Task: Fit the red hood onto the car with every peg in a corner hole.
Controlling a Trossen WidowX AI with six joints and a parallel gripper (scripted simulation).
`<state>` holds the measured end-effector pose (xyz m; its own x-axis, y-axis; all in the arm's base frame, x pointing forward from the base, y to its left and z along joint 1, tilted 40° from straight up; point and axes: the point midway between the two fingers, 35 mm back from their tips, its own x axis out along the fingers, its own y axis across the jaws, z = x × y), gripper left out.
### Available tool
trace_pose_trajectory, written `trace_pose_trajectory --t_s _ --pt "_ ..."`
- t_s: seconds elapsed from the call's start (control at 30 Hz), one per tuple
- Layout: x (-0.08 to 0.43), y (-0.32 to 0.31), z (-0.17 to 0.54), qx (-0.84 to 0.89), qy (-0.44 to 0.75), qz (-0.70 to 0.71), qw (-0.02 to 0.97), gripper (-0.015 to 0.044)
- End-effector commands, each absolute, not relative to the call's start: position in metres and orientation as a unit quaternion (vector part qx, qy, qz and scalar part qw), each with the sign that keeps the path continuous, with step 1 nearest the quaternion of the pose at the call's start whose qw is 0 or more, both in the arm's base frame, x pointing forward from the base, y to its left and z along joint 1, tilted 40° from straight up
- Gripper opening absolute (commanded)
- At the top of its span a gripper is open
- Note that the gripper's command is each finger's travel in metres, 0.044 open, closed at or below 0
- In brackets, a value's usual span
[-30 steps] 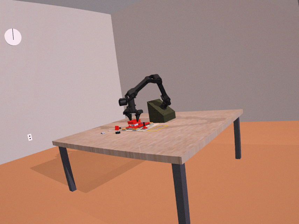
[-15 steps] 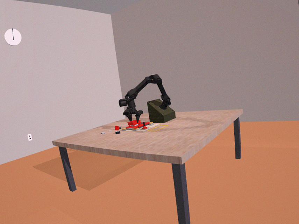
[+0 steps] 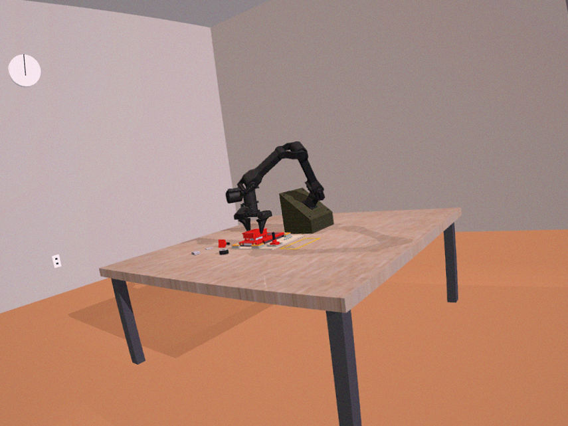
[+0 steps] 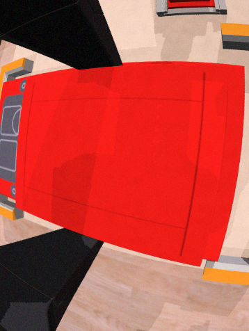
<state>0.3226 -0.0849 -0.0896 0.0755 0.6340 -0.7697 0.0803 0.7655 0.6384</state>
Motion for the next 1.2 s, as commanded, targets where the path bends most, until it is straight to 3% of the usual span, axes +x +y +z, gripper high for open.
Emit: trace_pose_trajectory --t_s 0.0,1.17 --pt "0.3228 -0.084 -0.0901 0.278 0.649 0.205 0.678 0.0" --pt "0.3217 -0.0862 -0.0863 0.277 0.647 0.202 0.68 0.0"
